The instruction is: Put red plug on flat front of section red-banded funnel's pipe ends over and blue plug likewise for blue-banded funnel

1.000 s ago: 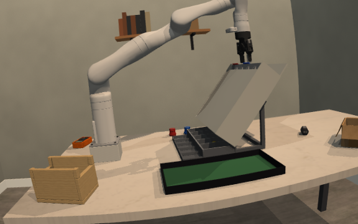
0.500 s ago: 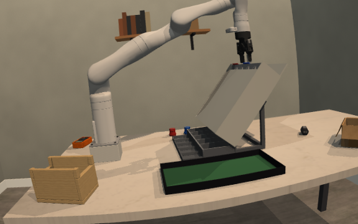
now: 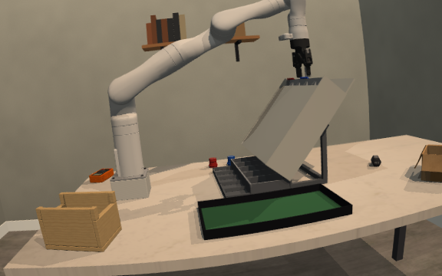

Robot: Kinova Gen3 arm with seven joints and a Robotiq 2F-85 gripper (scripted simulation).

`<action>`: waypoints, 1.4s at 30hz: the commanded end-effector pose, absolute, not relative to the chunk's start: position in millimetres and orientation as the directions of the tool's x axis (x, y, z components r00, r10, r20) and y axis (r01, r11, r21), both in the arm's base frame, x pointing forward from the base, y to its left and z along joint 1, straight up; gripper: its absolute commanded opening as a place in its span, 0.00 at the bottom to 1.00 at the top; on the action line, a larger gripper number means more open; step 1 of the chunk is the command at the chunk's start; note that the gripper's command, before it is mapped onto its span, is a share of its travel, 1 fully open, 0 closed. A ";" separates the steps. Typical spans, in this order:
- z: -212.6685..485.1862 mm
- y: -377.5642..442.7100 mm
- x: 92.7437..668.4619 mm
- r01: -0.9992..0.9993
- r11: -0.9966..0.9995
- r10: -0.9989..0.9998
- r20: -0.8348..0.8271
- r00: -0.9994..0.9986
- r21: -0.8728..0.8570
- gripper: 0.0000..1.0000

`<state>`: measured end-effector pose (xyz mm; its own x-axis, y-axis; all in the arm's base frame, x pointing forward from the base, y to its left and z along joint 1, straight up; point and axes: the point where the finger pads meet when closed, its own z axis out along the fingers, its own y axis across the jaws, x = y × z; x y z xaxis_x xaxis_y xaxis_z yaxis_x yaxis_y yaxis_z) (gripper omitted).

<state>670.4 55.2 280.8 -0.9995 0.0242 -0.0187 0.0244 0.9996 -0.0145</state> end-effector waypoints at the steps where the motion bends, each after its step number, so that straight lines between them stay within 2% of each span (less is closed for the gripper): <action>1: 282.4 55.2 670.5 0.024 1.000 0.024 -0.021 -0.999 -0.014 1.00; 28: 282.4 55.2 670.5 0.024 1.000 0.024 -0.021 -0.999 -0.014 1.00; 29: 309.4 56.5 669.5 0.030 0.999 0.030 0.003 -1.000 -0.010 1.00; 42: 309.4 56.5 669.5 0.030 0.999 0.030 0.003 -1.000 -0.010 1.00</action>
<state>670.1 56.2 305.4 -0.9984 0.0227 -0.0527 0.0234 0.9997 -0.0119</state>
